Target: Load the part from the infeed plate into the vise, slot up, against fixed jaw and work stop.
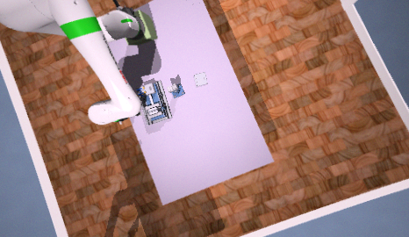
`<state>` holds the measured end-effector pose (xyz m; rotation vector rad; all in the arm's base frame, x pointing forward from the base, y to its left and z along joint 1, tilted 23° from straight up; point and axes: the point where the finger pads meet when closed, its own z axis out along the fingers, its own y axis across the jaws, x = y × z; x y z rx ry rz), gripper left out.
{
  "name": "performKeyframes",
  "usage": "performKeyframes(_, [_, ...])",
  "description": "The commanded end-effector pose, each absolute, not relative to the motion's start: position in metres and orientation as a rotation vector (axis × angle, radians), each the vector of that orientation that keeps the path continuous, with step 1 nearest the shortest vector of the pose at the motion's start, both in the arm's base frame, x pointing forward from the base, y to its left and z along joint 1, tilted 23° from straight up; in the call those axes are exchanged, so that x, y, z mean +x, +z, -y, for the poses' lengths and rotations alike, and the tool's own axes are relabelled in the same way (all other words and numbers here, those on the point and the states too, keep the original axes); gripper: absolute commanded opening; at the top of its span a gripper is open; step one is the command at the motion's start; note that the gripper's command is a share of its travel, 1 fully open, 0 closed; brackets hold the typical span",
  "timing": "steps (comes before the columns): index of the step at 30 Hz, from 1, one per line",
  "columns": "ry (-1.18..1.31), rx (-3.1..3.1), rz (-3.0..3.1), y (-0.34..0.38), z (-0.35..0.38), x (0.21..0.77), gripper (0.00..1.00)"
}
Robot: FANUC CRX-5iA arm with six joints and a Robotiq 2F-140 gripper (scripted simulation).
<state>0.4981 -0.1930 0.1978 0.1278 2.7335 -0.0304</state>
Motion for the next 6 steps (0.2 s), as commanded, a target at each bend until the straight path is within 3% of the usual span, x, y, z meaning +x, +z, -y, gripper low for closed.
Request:
performKeyframes(1, [-0.031,0.128,-2.733,0.1980,0.1930,0.4982,0.00])
performKeyframes(6, [-0.031,0.128,-2.733,0.1980,0.1930,0.4982,0.00])
